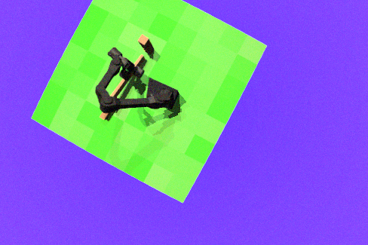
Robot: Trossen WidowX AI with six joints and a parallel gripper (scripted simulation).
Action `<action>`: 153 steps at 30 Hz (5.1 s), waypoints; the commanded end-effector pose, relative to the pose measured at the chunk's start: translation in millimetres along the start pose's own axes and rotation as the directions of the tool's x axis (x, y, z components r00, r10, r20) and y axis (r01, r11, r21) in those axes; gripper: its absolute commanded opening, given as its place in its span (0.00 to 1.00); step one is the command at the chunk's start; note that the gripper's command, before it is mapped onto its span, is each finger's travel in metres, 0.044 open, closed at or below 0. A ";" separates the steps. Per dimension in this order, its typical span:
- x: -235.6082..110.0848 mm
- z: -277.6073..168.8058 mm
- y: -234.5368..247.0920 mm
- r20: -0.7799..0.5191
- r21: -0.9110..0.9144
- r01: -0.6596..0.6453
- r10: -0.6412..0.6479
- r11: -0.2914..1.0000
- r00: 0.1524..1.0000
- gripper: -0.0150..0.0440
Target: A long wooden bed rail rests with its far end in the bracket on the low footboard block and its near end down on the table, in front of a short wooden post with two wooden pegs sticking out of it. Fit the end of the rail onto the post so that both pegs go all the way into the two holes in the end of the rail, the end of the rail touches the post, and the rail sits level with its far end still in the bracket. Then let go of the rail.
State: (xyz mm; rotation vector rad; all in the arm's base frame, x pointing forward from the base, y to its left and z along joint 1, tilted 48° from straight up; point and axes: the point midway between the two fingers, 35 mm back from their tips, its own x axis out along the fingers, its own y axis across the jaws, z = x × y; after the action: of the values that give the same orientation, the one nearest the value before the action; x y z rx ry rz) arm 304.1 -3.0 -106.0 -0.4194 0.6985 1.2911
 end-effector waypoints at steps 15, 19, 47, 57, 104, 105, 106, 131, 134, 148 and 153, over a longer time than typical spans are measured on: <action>0.7 0.6 0.5 0.005 0.005 -0.001 0.001 1.000 1.000 0.25; 0.7 0.6 0.5 0.005 0.005 -0.001 0.001 1.000 1.000 0.25; -12.6 -0.3 -2.5 0.004 0.004 0.000 0.000 1.000 1.000 0.25; -17.6 -0.3 -3.3 0.004 0.004 0.000 0.000 1.000 1.000 0.25; -38.7 -0.6 -3.2 0.003 0.004 0.000 0.000 1.000 1.000 0.25; -38.2 -0.6 -3.2 0.003 0.004 0.000 0.000 1.000 1.000 0.25; -37.7 -0.6 -3.1 0.003 0.004 0.000 0.000 1.000 1.000 0.25; -36.3 -0.6 -0.7 0.003 0.004 0.000 0.000 1.000 1.000 0.25; -35.4 -0.6 -0.5 0.003 0.004 0.000 0.000 1.000 1.000 0.25; -34.9 -2.5 -0.4 0.003 0.004 0.000 0.000 1.000 1.000 0.25; -35.5 -4.0 -0.4 0.003 0.004 0.000 0.000 1.000 1.000 0.25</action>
State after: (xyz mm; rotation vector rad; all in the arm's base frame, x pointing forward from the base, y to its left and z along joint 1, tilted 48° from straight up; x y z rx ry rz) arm 299.4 -28.7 -84.4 -0.4095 0.6998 1.2928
